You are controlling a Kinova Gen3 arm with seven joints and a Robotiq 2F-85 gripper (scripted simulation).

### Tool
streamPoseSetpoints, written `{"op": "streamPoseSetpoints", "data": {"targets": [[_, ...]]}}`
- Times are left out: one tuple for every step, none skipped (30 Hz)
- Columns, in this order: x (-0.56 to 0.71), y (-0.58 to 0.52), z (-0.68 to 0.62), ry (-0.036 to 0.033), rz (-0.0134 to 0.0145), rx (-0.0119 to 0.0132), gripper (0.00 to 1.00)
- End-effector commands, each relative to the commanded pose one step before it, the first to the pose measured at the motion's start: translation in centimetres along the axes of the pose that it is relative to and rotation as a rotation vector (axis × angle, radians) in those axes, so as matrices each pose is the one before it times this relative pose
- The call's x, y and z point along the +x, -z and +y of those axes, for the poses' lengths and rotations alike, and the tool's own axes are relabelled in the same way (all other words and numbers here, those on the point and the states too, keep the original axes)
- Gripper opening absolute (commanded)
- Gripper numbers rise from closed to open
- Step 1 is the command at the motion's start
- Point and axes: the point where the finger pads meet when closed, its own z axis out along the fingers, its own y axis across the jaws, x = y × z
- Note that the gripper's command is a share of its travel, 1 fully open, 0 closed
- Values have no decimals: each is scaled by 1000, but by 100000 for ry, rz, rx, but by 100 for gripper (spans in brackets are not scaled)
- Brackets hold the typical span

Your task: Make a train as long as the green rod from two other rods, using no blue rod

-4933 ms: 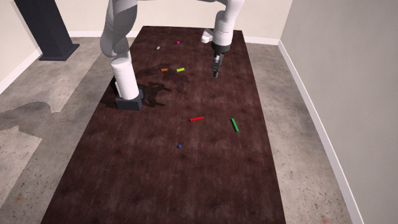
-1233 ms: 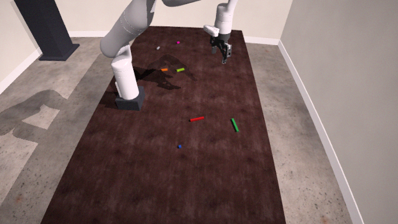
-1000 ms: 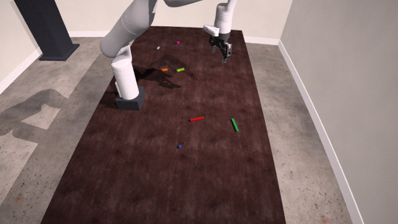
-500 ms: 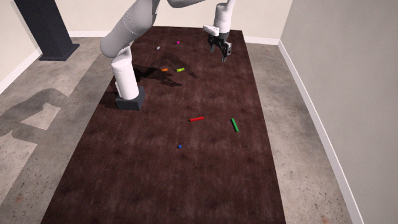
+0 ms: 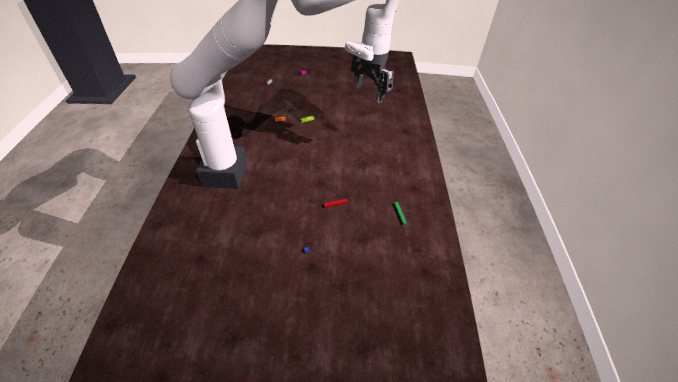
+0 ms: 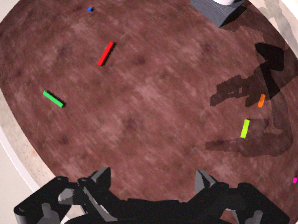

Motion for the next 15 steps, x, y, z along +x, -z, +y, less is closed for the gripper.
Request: {"op": "streamPoseSetpoints", "data": {"targets": [[-96,7,153,342,-39,-29,100],[-509,-294,925,5172,84,-224,100],[0,0,0,0,0,0,100],[0,0,0,0,0,0,100],[0,0,0,0,0,0,100],[0,0,0,0,0,0,100],[0,0,0,0,0,0,100],[0,0,0,0,0,0,100],[0,0,0,0,0,0,100],[0,0,0,0,0,0,100],[-534,-295,906,5150,82,-217,100],[0,0,0,0,0,0,100],[0,0,0,0,0,0,100],[0,0,0,0,0,0,100],[0,0,0,0,0,0,100]]}}
